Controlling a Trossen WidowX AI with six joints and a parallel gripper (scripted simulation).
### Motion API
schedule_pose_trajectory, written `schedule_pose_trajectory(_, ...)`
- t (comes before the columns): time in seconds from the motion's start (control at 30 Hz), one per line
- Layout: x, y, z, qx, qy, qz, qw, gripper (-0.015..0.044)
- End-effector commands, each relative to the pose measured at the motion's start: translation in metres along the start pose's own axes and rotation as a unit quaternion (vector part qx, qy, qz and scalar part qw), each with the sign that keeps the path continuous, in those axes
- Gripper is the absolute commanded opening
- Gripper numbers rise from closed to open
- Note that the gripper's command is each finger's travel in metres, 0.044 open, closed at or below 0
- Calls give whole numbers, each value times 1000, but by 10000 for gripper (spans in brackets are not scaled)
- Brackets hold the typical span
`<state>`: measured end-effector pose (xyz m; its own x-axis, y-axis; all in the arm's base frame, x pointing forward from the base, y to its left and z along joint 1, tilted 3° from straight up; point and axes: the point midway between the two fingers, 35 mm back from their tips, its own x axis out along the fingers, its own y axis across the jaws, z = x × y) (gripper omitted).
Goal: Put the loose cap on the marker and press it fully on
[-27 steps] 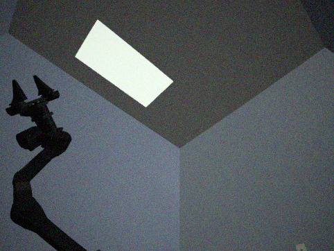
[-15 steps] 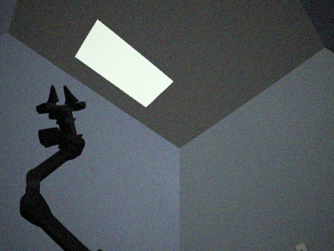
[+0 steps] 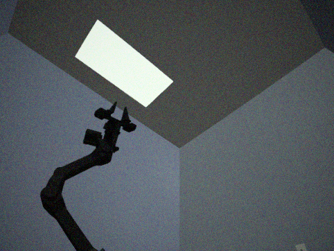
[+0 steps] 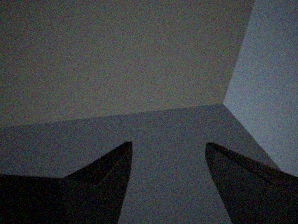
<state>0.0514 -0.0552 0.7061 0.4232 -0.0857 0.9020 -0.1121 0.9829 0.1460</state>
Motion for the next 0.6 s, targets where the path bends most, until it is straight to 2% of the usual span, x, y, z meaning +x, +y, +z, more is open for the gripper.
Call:
schedule_pose_trajectory(0.0, -3, 67, -30, -52, 30, 84, 995, 242)
schedule_pose_trajectory(0.27, -21, 159, -111, -142, 108, 210, 961, 242)
schedule_pose_trajectory(0.57, -68, 221, -229, -222, 235, 331, 887, 242)
